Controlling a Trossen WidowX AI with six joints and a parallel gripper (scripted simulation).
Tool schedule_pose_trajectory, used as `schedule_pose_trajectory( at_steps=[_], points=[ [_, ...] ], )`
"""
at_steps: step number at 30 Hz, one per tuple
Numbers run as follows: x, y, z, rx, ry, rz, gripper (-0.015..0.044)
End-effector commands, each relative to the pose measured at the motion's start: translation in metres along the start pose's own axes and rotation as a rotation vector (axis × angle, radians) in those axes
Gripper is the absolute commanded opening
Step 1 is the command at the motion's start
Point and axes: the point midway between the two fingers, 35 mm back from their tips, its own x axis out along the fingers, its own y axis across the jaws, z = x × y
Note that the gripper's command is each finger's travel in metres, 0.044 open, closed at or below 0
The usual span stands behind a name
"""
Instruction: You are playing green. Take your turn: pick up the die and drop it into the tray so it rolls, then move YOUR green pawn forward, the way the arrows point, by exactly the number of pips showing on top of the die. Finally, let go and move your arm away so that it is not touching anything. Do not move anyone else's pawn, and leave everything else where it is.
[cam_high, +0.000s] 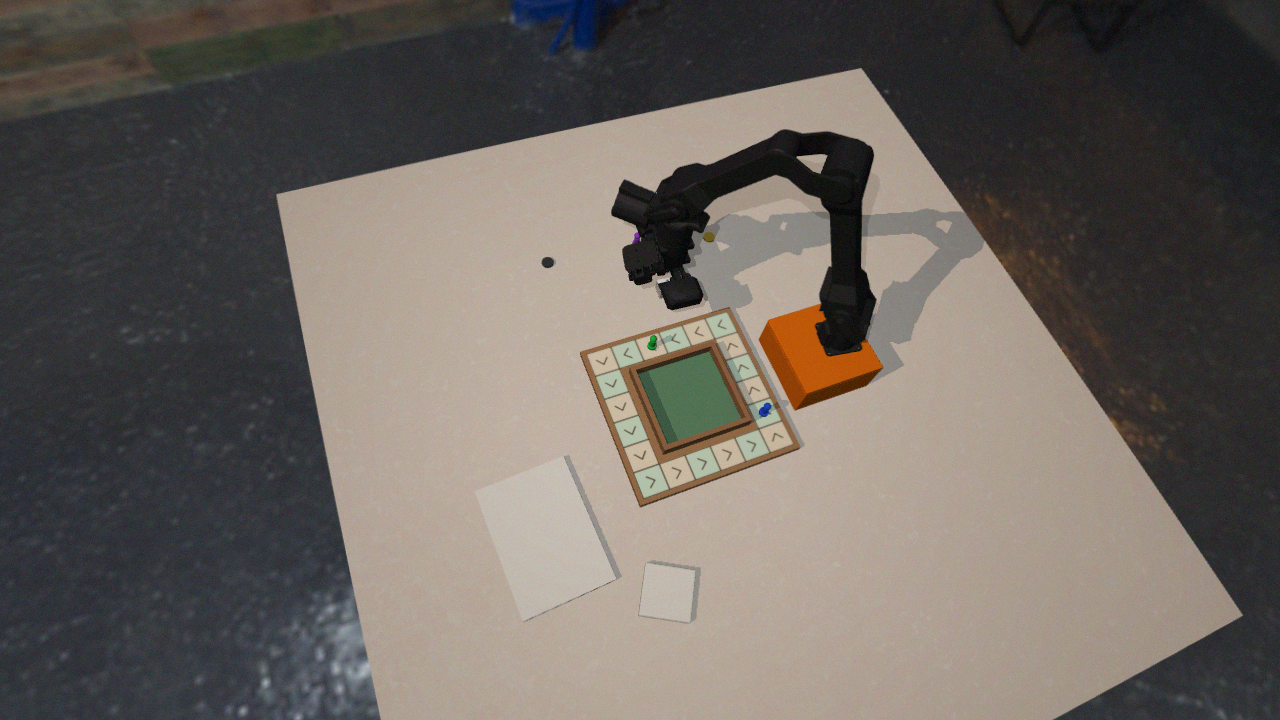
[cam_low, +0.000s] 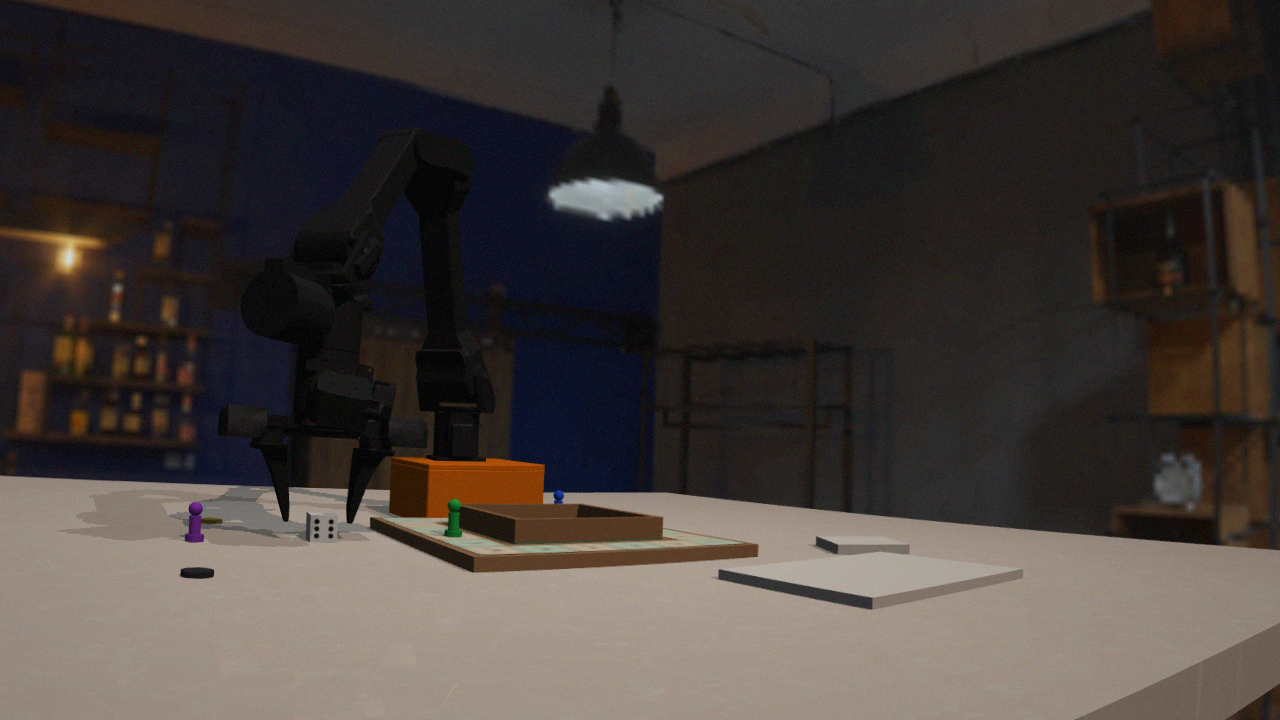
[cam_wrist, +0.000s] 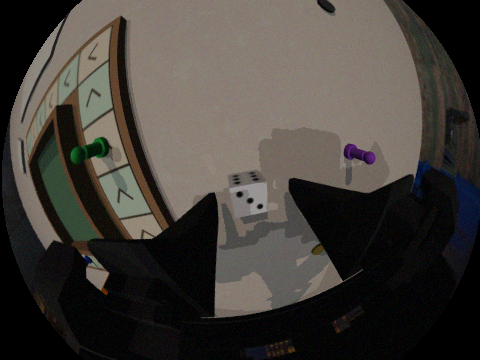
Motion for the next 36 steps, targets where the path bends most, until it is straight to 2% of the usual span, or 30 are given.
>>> schedule_pose_trajectory(
  at_steps=[1, 3, 8, 17, 20, 36],
  points=[
    [0.008, 0.004, -0.003, -0.006, 0.005, 0.012, 0.0275],
    [0.009, 0.004, -0.003, -0.006, 0.005, 0.012, 0.0275],
    [0.009, 0.004, -0.003, -0.006, 0.005, 0.012, 0.0144],
    [0.009, 0.004, -0.003, -0.006, 0.005, 0.012, 0.0084],
    [0.005, 0.003, -0.002, -0.006, 0.005, 0.011, 0.0005],
    [-0.109, -0.005, 0.0, -0.006, 0.005, 0.011, 0.0]
  ],
)
